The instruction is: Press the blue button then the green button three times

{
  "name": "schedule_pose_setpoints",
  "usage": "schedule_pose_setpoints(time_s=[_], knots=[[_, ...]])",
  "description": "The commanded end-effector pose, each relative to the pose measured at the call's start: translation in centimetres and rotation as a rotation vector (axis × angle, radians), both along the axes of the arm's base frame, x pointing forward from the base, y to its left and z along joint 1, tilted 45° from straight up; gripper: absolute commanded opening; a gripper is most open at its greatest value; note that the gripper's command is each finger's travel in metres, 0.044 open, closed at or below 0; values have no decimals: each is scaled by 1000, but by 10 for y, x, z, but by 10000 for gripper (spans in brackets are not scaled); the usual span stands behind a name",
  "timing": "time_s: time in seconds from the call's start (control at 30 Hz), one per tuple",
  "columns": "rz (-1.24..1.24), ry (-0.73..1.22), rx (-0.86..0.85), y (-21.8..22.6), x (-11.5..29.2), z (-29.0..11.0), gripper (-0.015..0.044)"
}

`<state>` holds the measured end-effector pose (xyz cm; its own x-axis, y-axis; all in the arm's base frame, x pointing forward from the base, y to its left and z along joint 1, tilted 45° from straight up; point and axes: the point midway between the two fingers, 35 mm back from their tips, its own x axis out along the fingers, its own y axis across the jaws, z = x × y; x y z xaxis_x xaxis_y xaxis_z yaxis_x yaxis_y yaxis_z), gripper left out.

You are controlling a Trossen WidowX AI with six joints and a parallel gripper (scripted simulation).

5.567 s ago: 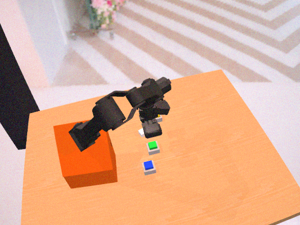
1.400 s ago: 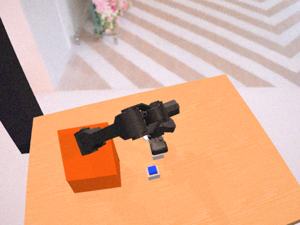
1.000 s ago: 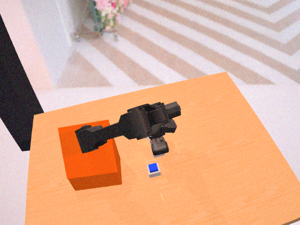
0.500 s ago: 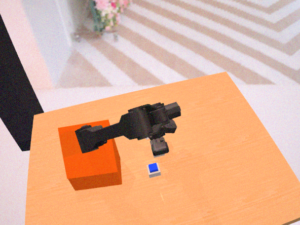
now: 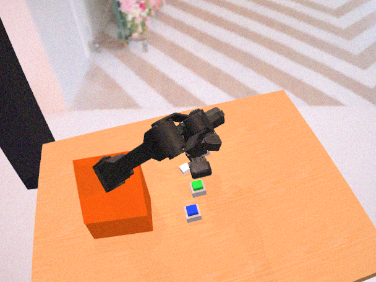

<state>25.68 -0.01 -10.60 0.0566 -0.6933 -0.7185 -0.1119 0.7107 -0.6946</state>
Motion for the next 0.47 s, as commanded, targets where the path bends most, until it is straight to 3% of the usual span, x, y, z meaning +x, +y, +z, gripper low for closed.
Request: schedule_pose_setpoints(time_s=[0.0, 0.23, 0.43], knots=[[17, 4, 26, 58, 1, -25, 204], [5, 1, 5, 148, -35, -70, 387], [5, 1, 3, 150, -37, -71, 400]])
